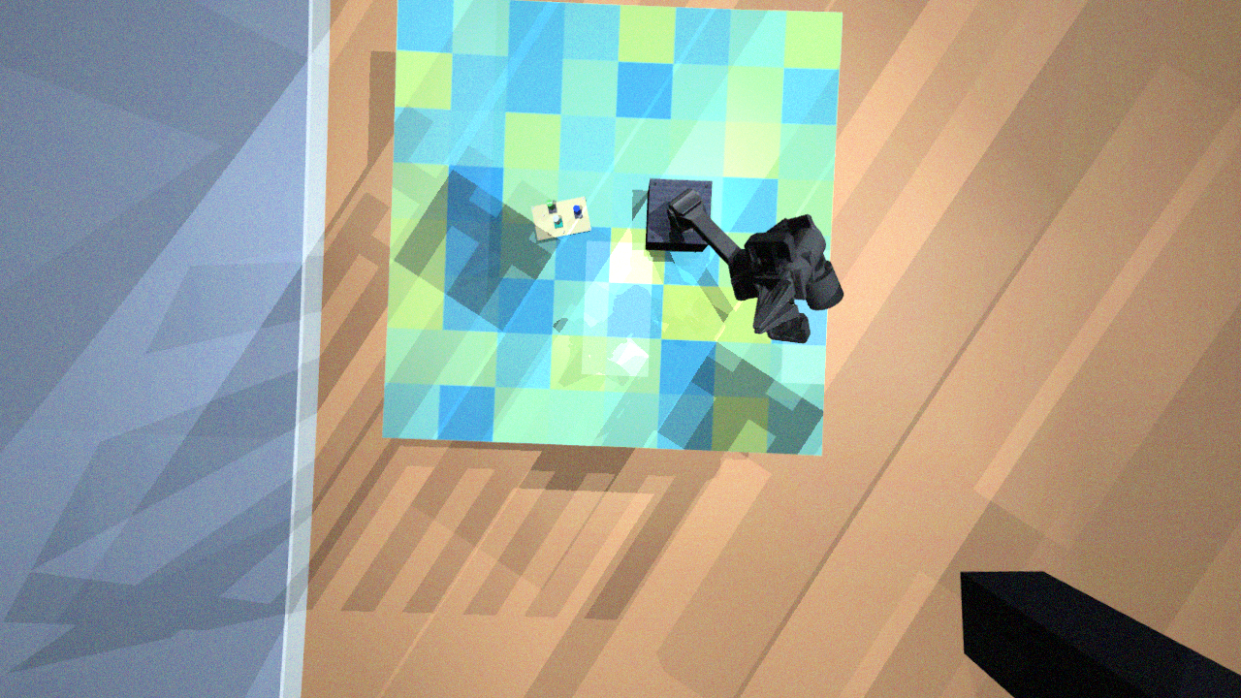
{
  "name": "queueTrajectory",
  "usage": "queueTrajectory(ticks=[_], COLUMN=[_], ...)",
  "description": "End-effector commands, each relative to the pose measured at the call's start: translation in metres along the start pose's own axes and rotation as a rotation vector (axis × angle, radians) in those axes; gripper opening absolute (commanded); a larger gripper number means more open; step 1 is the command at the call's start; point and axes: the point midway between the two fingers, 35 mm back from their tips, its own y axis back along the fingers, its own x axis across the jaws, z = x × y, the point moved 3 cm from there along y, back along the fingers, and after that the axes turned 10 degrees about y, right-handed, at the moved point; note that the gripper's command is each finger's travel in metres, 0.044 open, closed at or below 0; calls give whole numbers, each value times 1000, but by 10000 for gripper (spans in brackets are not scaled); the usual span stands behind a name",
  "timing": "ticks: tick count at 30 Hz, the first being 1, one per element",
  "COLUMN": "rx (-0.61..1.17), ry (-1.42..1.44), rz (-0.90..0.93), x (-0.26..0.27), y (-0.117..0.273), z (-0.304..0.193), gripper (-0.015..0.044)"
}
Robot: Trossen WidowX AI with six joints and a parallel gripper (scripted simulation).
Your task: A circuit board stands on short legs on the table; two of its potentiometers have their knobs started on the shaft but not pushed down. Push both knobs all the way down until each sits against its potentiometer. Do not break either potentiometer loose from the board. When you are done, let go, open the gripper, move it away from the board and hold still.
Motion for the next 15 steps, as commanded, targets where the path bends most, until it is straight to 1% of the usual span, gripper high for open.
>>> queueTrajectory(ticks=[1, 6, 15], rx=[16, 32, 59], ry=[-129, -280, -569], rz=[50, 110, 180], x=[30, 63, 108], y=[4, 10, 19], z=[9, 23, 45], gripper=[0, 0, 0])
